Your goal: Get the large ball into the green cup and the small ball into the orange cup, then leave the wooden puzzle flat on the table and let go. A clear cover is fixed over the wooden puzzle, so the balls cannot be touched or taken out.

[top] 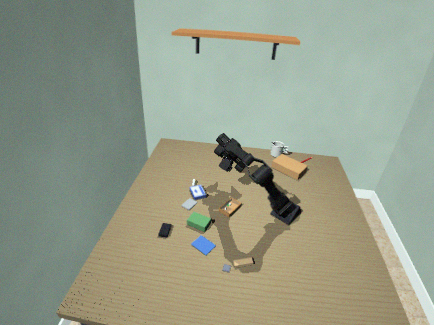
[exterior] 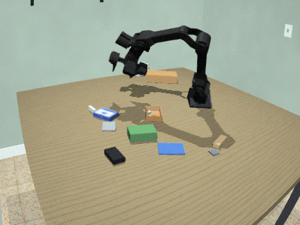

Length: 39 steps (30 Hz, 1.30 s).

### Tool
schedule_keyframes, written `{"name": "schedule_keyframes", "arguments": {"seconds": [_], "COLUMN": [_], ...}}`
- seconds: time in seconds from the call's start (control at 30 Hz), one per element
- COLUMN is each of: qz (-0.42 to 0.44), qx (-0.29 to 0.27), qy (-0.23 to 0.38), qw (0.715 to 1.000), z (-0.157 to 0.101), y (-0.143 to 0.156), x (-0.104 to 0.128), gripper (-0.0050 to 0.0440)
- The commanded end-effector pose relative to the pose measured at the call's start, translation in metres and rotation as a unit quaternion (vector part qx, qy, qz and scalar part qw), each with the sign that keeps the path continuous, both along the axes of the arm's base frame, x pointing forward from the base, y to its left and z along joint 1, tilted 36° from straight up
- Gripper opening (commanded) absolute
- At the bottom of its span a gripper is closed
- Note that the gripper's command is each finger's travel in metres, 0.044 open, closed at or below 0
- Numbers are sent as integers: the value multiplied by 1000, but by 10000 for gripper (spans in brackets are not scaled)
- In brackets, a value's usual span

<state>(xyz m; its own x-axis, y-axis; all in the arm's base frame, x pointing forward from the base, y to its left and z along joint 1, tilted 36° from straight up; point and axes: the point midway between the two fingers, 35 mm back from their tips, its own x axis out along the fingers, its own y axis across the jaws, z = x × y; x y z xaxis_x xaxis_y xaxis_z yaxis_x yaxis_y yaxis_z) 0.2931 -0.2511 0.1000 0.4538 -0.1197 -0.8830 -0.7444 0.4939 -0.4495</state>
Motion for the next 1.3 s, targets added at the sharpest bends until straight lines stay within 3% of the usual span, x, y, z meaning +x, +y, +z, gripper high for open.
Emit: {"name": "schedule_keyframes", "arguments": {"seconds": [0.0,0.3,0.57,0.73,1.27], "qz": [41,106,111,111,111], "qx": [75,274,298,298,298], "qy": [1,50,59,59,59], "qw": [996,955,946,946,946], "z": [16,59,66,39,23], "y": [60,196,211,228,238], "x": [-1,-44,-52,-42,-35], "gripper": [440,440,440,440,440]}}
